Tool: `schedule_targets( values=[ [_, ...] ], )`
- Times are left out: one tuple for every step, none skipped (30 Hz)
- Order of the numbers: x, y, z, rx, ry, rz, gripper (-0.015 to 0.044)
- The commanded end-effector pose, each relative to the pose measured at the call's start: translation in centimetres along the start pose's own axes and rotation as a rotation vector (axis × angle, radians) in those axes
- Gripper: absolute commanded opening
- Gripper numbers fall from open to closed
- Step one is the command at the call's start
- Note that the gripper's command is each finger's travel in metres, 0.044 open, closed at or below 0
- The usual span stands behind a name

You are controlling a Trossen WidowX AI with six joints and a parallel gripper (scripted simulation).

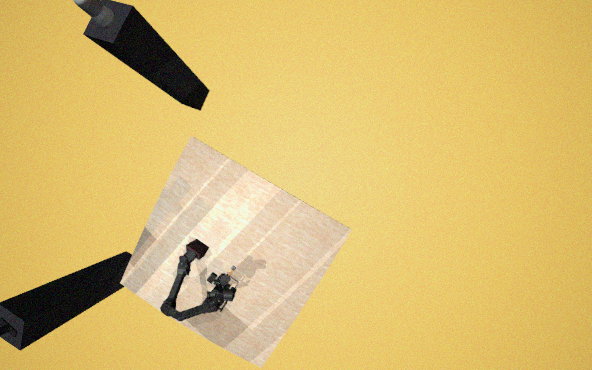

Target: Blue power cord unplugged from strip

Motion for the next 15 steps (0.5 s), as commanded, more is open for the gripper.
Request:
schedule_targets(
  values=[
    [-0.1, 0.7, 2.3, -0.054, 0.014, -0.009, 0.0],
    [-0.1, 0.7, 2.4, -0.054, 0.014, -0.009, 0.0],
    [-0.1, 0.8, 2.6, -0.054, 0.014, -0.009, 0.0],
    [-0.1, 0.8, 2.8, -0.054, 0.014, -0.009, 0.0],
    [-0.1, 0.8, 2.9, -0.054, 0.014, -0.009, 0.0],
    [-0.1, 0.8, 3.1, -0.054, 0.014, -0.009, 0.0],
    [0.0, 0.9, 3.2, -0.055, 0.014, -0.009, 0.0],
    [0.0, 0.9, 3.4, -0.055, 0.014, -0.01, 0.0],
    [0.0, 0.9, 3.2, -0.054, 0.014, -0.01, 0.0026],
    [0.0, 0.7, 2.8, -0.053, 0.014, -0.01, 0.0052],
    [0.0, 0.5, 2.2, -0.051, 0.014, -0.011, 0.0079],
    [0.0, 0.4, 2.0, -0.05, 0.014, -0.011, 0.0105],
    [0.0, 0.4, 2.0, -0.05, 0.014, -0.011, 0.0131],
    [0.0, 0.4, 2.0, -0.05, 0.014, -0.011, 0.0157],
    [0.0, 0.4, 2.0, -0.05, 0.014, -0.011, 0.0184]
  ],
)
Point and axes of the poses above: the point midway between the two fingers, 35 mm back from their tips, its own y axis back along the fingers, its own x axis across the jaws, z = x × y, the point moved 10 cm from there along y, back along the fingers, and after that the axes turned 2 degrees about y, right-handed, at the moved point
